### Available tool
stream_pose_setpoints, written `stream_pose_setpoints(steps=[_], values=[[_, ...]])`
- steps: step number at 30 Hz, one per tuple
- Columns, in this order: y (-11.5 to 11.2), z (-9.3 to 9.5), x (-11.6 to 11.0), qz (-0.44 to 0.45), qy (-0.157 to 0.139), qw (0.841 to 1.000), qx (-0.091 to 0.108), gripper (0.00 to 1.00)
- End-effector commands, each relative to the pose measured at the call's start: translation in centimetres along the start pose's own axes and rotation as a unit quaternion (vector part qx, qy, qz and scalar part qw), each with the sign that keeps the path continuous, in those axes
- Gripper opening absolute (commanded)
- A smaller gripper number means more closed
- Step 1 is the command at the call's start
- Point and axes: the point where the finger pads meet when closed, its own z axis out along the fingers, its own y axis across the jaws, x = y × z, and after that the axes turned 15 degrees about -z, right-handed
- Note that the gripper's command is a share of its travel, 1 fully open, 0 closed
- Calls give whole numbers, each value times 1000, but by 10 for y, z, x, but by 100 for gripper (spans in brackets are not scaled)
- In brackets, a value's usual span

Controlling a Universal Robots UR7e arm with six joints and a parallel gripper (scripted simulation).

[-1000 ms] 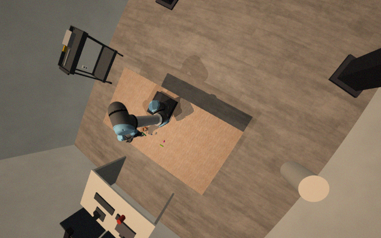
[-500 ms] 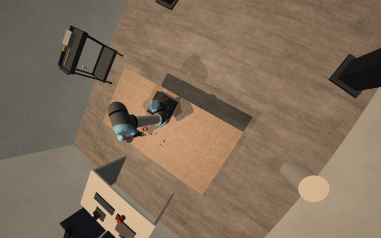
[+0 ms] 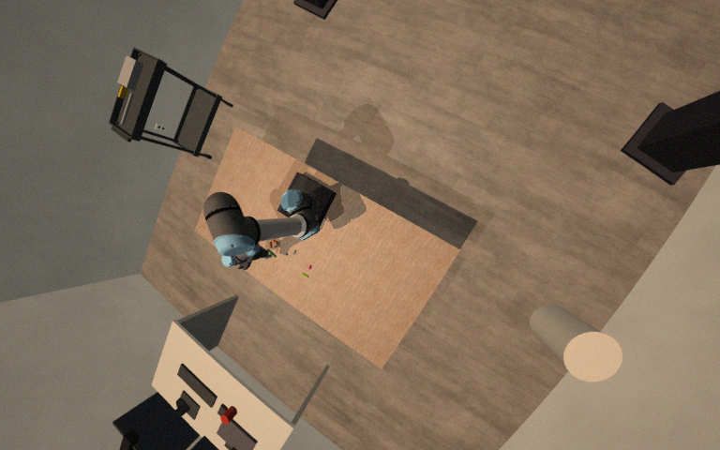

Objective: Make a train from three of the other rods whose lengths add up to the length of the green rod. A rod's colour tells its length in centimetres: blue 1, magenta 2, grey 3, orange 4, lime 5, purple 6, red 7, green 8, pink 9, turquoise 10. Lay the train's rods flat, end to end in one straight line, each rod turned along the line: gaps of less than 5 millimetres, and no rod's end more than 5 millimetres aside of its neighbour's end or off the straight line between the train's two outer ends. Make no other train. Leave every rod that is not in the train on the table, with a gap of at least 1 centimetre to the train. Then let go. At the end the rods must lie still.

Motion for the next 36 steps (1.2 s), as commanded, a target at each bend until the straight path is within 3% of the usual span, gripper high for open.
stream_pose_setpoints(steps=[1,18,36], values=[[1,0,0,0,1,1000,0,100],[-2,0,1,-17,1,1000,0,100],[-26,-2,4,-196,1,981,0,100]])
